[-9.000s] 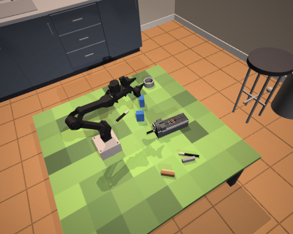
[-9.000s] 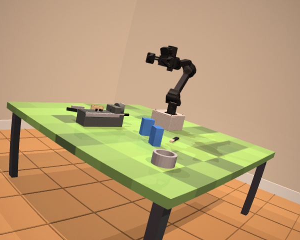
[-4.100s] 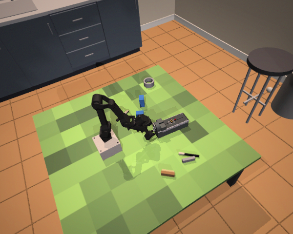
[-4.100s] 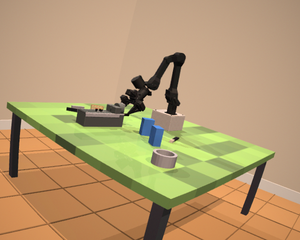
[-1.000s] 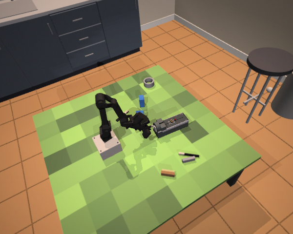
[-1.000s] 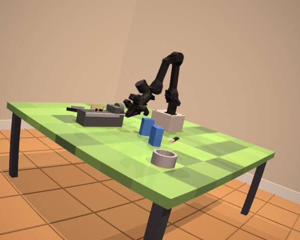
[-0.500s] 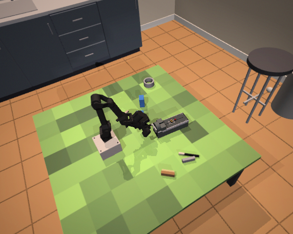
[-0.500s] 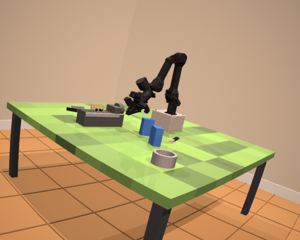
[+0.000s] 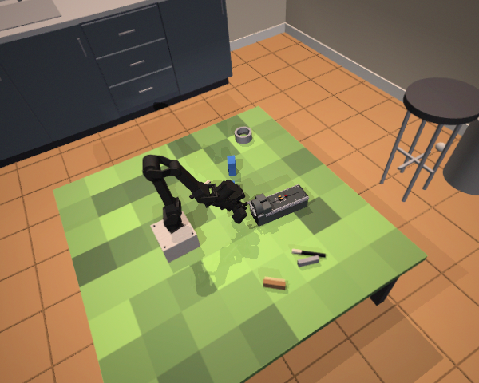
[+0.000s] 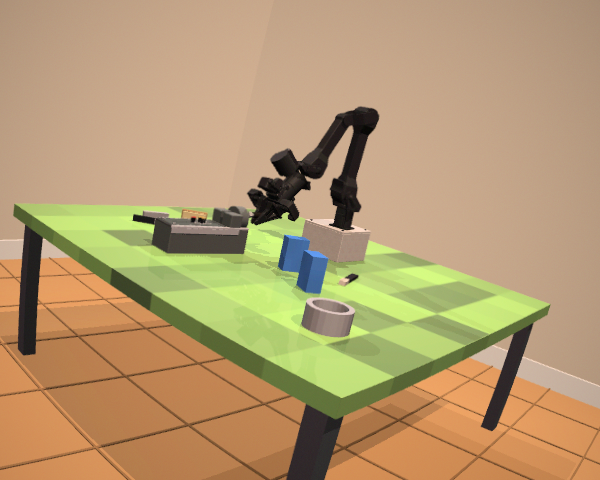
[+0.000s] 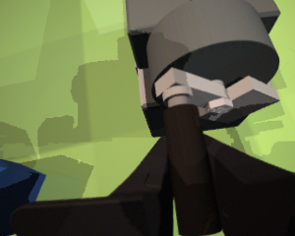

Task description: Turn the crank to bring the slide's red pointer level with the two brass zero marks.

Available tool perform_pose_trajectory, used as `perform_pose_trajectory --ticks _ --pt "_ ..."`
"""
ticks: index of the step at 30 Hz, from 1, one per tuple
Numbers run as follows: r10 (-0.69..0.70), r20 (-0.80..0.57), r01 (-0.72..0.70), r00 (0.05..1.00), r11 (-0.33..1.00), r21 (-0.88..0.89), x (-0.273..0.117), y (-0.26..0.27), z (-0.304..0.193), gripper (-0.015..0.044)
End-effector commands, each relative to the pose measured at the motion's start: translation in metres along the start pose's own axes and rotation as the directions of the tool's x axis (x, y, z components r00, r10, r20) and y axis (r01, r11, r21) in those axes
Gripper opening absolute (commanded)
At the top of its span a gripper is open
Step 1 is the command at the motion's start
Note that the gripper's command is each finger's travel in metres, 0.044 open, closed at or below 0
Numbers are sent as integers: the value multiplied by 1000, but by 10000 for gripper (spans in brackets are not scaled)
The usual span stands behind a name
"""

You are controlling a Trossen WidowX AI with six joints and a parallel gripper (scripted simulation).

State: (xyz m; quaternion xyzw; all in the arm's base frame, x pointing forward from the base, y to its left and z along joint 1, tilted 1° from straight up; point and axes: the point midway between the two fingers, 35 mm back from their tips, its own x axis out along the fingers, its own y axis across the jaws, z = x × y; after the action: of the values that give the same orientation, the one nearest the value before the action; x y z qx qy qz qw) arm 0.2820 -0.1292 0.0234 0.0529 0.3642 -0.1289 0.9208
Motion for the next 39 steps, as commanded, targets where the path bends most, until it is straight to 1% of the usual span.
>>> perform_pose_trajectory --ticks 1,16,39 --pt "-3 6 3 1000 1000 -4 -4 -4 4 0" --pt "-4 6 4 1000 1000 -5 -9 -20 9 0" --pt "-5 6 5 1000 1000 -6 -8 -34 7 0"
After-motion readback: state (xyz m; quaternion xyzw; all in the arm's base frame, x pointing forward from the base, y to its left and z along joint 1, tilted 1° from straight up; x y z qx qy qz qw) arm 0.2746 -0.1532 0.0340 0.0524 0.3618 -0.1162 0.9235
